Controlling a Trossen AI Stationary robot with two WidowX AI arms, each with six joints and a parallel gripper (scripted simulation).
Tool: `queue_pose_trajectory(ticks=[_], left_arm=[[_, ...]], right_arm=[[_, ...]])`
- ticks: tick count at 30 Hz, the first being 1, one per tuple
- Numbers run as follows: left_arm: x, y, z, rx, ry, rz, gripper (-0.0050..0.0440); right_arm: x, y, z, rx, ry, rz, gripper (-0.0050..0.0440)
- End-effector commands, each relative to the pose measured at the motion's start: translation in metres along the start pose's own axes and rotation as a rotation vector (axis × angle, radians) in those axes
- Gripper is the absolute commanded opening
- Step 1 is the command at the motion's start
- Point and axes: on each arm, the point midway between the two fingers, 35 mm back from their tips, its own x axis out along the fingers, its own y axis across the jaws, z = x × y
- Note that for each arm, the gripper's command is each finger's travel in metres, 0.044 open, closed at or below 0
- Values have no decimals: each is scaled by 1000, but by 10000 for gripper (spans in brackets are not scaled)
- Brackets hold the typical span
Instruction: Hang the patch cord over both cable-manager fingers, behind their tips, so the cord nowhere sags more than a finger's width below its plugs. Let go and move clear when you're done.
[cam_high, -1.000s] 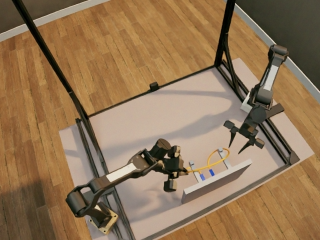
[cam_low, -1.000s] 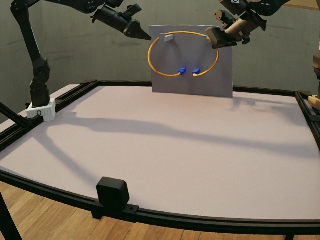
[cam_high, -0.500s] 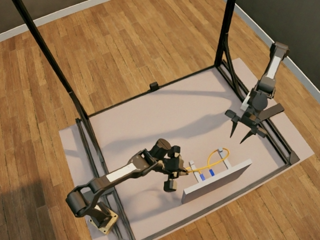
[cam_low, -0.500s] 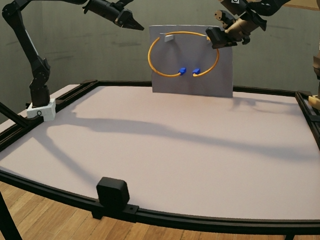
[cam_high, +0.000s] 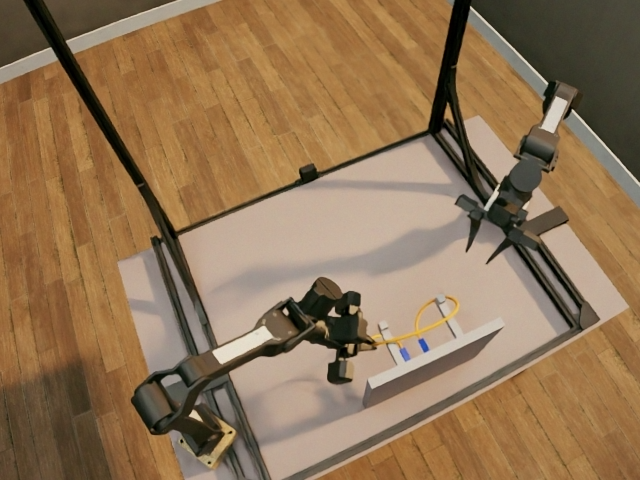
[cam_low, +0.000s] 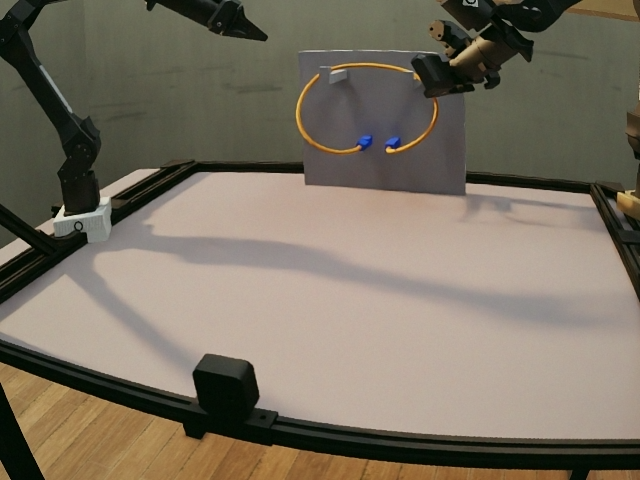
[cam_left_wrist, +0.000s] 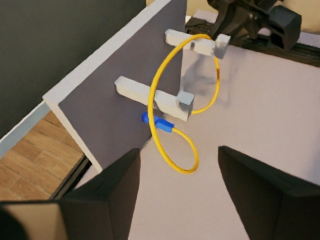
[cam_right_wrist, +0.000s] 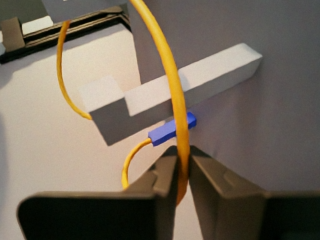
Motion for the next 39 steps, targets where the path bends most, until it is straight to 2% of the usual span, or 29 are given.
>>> queue_pose_trajectory(ticks=[1, 3, 6, 9, 12, 13, 14, 25, 39], left_arm=[[-9, -1, 8, -3, -28, 0, 244], [-4, -1, 3, -3, -36, 3, 292], [-3, -2, 14, -1, -164, 13, 364], [-3, -2, 12, -4, -234, 19, 435], [-3, -3, 14, -4, -259, 20, 440], [-7, -3, 26, -3, -336, 22, 440], [-6, -3, 19, -6, -343, 24, 440], [-30, -5, 42, -16, -649, 32, 440], [-32, -4, 46, -11, -660, 33, 440]], right_arm=[[-4, 1, 8, 13, -16, 9, 25], [-4, 1, 8, 13, -16, 9, 25], [-4, 1, 8, 13, -16, 9, 25], [-4, 1, 8, 13, -16, 9, 25], [-4, 1, 8, 13, -16, 9, 25], [-4, 1, 8, 13, -16, 9, 25], [-4, 1, 8, 13, -16, 9, 25], [-4, 1, 8, 13, -16, 9, 25], [-9, -3, 4, 13, -15, 8, 25]])
